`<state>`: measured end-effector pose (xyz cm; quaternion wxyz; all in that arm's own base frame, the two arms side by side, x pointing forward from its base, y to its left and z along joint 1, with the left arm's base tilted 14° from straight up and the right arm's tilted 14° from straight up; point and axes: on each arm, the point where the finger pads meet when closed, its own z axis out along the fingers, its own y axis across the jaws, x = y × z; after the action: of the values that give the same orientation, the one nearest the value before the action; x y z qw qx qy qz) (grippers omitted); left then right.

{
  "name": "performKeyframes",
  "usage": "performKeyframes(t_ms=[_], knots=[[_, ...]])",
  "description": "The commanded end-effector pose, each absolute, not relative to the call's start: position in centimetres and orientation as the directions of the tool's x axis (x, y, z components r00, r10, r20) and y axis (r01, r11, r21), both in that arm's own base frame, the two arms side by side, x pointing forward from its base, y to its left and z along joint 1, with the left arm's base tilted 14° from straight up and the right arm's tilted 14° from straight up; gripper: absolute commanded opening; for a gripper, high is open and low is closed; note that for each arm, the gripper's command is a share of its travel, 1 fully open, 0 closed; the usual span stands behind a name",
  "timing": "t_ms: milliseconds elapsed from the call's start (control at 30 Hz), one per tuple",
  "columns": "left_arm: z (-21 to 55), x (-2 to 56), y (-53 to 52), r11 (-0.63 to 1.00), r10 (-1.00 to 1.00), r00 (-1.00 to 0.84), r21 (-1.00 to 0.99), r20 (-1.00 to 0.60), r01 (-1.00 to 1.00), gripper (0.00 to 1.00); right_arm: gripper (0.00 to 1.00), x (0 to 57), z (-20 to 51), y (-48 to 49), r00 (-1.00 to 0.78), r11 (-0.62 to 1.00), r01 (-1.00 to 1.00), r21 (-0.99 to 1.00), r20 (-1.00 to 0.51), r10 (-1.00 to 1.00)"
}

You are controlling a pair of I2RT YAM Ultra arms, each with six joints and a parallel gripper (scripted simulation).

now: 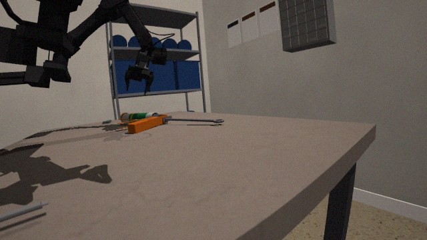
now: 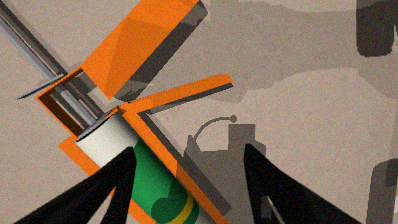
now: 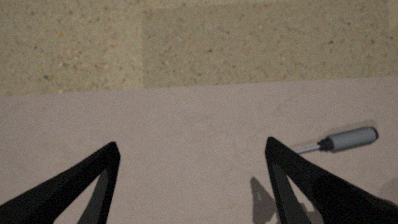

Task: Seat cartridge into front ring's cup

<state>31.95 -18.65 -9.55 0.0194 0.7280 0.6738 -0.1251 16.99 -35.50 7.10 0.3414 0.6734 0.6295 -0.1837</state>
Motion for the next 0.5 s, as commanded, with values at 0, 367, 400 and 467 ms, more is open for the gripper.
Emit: performKeyframes(t_ms=[0, 367, 400, 467], knots=[[-8.2, 32.5, -19.8, -0.094, 0.972, 0.073, -0.085, -0.225, 0.992, 0.73, 1.00, 18.1, 9.5, -36.0, 0.118, 0.072, 0.971, 0.228, -0.717, 0.687], [-9.2, 33.0, -18.2, -0.010, 0.987, 0.002, -0.049, -0.162, 0.999, 0.73, 1.00, 25.0, 14.4, -33.4, -0.011, 0.326, 0.913, 0.246, -0.784, 0.621], [-9.2, 33.0, -18.2, -0.006, 0.987, -0.001, -0.045, -0.158, 0.999, 0.73, 1.00, 25.6, 14.9, -33.1, -0.021, 0.347, 0.905, 0.245, -0.790, 0.613], [-9.3, 33.1, -17.9, 0.005, 0.988, -0.011, -0.040, -0.151, 0.999, 0.73, 1.00, 26.1, 15.3, -32.8, -0.030, 0.367, 0.898, 0.244, -0.796, 0.605]])
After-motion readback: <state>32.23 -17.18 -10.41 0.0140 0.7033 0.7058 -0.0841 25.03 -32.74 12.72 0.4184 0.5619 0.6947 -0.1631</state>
